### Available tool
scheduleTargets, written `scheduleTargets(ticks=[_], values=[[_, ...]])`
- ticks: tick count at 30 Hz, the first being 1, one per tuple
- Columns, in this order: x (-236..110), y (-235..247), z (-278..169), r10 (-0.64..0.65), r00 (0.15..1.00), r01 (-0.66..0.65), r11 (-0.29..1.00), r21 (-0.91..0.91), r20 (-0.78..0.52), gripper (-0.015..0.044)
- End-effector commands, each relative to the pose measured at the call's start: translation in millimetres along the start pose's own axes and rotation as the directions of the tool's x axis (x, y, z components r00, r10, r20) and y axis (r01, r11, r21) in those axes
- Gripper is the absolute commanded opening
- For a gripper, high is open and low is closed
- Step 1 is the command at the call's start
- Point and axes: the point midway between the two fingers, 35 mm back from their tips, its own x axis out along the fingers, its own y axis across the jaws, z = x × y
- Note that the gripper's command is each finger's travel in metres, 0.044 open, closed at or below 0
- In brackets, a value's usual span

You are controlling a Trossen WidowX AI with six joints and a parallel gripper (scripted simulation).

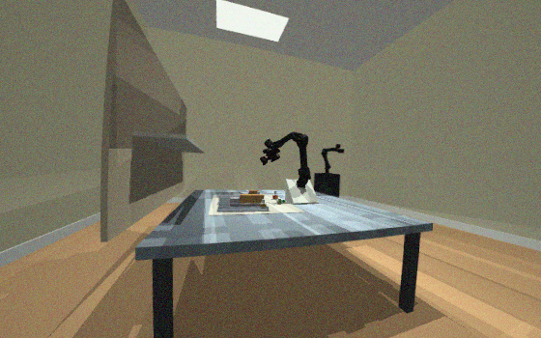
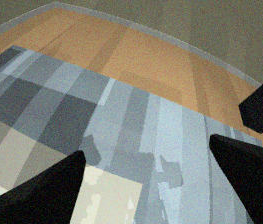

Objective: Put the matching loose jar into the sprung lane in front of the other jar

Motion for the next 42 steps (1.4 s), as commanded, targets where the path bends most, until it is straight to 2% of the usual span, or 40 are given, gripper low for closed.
scheduleTargets(ticks=[1,7,12,14,20,23,42], values=[[5,33,-51,0.108,0.977,-0.152,0.958,-0.245,-0.184,0.044],[-12,81,-140,0.248,0.838,-0.498,0.713,-0.494,-0.487,0.044],[-48,110,-210,0.318,0.646,-0.752,0.422,-0.507,-0.694,0.044],[-59,115,-227,0.331,0.588,-0.803,0.343,-0.487,-0.738,0.044],[-55,110,-230,0.332,0.582,-0.809,0.334,-0.484,-0.743,0.044],[-40,119,-250,0.333,0.581,-0.81,0.333,-0.483,-0.743,0.044],[-23,129,-272,0.333,0.58,-0.81,0.333,-0.483,-0.743,0.044]])
